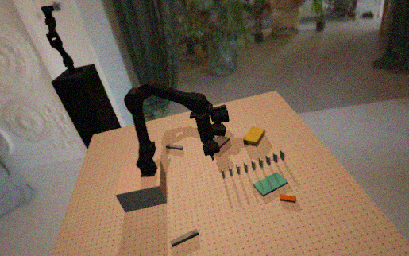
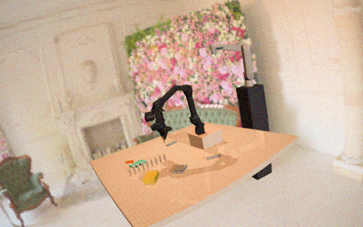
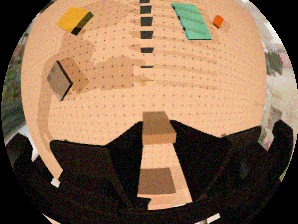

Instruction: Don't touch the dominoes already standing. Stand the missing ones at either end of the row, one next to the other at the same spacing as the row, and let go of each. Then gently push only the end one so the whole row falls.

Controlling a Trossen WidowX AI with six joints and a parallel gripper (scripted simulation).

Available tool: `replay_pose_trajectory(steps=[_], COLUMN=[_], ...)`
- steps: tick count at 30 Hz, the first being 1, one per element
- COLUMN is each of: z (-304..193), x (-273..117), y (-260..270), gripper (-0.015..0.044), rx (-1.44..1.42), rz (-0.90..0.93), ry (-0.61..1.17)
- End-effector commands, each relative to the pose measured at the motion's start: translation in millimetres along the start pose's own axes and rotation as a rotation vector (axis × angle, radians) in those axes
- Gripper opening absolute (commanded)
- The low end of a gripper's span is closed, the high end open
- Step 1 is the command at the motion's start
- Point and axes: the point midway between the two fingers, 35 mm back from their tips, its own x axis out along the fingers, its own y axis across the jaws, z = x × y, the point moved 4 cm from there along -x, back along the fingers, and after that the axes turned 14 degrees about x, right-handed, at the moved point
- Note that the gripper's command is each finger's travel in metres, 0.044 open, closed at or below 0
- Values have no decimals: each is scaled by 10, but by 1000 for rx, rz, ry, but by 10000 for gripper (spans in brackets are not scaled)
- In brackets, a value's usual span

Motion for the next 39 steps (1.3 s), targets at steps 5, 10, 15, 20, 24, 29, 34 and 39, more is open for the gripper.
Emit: replay_pose_trajectory(steps=[5, 10, 15, 20, 24, 29, 34, 39], z=[16, -9, -76, -88, -88, -88, -88, -88], x=[545, 890, 1205, 1247, 1247, 1247, 1247, 1247], y=[-3, -2, -4, -4, -4, -4, -4, -4], gripper=[107, 107, 107, 107, 107, 107, 238, 370], rx=[-5, -5, -5, -5, -5, -5, -5, -5], rz=[2, 2, 3, 3, 3, 3, 3, 3], ry=[24, 24, 25, 25, 25, 25, 25, 25])
